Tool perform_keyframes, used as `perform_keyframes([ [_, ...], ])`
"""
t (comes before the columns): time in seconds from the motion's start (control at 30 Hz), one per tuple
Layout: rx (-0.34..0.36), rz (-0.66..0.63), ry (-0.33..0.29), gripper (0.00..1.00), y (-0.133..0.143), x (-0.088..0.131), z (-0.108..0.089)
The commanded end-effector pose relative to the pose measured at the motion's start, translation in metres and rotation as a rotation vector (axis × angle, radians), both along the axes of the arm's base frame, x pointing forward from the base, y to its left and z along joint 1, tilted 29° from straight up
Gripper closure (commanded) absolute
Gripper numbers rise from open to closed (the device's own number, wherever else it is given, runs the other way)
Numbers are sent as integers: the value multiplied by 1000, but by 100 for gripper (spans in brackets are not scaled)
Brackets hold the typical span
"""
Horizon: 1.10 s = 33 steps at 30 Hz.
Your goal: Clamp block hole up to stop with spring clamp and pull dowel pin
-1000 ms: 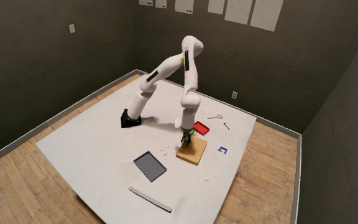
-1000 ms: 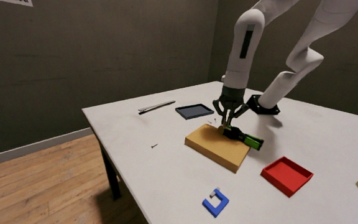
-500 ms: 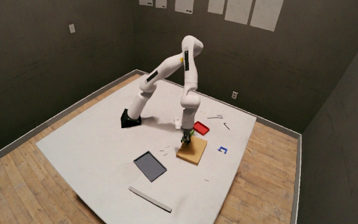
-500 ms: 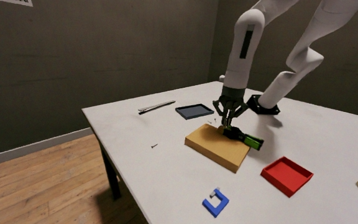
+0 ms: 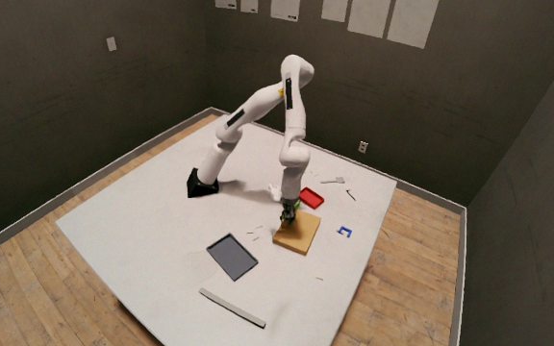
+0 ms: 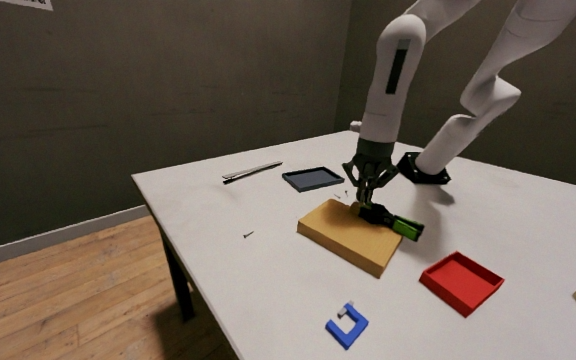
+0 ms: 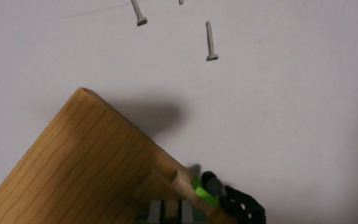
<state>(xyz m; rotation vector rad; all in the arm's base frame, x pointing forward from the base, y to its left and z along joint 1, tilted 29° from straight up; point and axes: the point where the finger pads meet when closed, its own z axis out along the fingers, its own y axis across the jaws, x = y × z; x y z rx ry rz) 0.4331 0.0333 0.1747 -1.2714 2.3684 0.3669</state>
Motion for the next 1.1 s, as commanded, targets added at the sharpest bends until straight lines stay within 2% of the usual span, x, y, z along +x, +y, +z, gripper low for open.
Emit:
perform_keyframes([
  [0.0, -6, -10, -12, 90, -4, 5, 3],
  [1.07, 67, -268, 110, 90, -4, 4, 4],
])
